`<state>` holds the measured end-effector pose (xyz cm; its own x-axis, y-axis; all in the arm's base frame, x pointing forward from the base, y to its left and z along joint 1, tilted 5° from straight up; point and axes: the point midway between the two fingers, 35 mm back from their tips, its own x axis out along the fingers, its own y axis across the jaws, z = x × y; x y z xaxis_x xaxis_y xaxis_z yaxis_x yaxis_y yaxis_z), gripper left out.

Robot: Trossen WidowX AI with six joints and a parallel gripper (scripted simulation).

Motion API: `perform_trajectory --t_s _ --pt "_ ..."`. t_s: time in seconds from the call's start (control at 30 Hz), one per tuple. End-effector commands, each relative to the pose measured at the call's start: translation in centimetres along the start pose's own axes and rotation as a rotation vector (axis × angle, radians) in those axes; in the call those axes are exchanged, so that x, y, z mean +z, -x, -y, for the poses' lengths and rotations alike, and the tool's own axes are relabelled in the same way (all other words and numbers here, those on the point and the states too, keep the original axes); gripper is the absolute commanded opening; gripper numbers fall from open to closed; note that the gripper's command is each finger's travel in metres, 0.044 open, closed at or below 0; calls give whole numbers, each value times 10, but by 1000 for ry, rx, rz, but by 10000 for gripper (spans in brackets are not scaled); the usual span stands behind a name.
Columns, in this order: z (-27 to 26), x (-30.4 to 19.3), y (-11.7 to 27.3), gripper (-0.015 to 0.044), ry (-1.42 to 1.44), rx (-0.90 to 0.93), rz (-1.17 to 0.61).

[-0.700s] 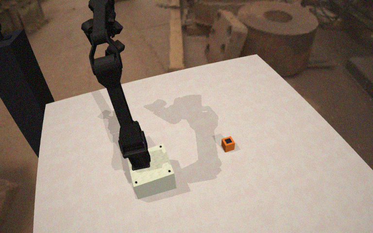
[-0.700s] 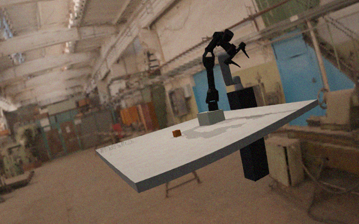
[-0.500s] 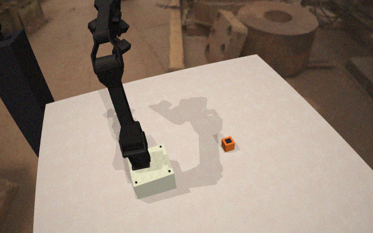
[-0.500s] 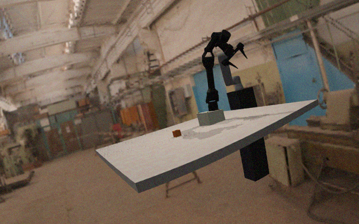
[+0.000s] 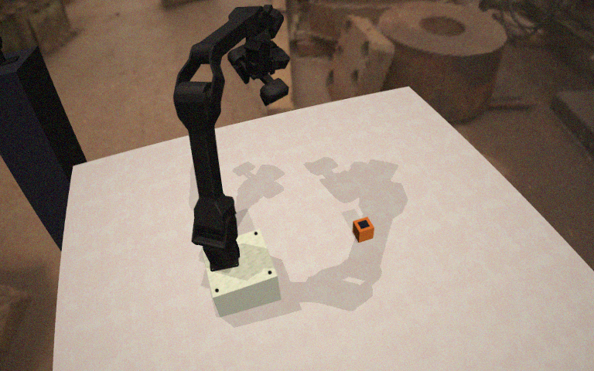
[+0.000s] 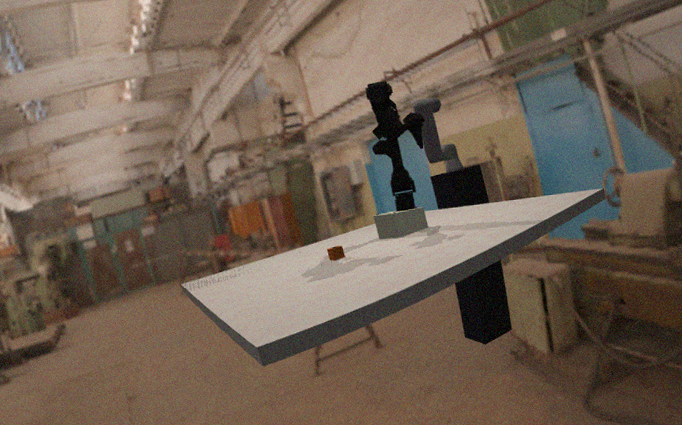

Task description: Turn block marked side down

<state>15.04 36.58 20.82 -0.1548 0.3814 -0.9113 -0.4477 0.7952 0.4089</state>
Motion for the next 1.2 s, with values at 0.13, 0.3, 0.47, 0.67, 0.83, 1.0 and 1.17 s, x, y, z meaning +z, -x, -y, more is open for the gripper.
perform_trajectory --t_s 0.13,0.3,0.47,0.67,0.83,1.0,1.17 --pt "112 57 -14 440 -129 -125 65" --pt "180 72 -16 440 -190 -201 79" --pt "256 74 -18 440 -244 -285 61" --pt "342 57 -19 440 -310 -368 13" --pt "394 34 -19 440 -353 -409 -31" --pt "394 31 -19 440 -353 -409 -31" --pt "398 30 -29 440 -353 -409 -31"
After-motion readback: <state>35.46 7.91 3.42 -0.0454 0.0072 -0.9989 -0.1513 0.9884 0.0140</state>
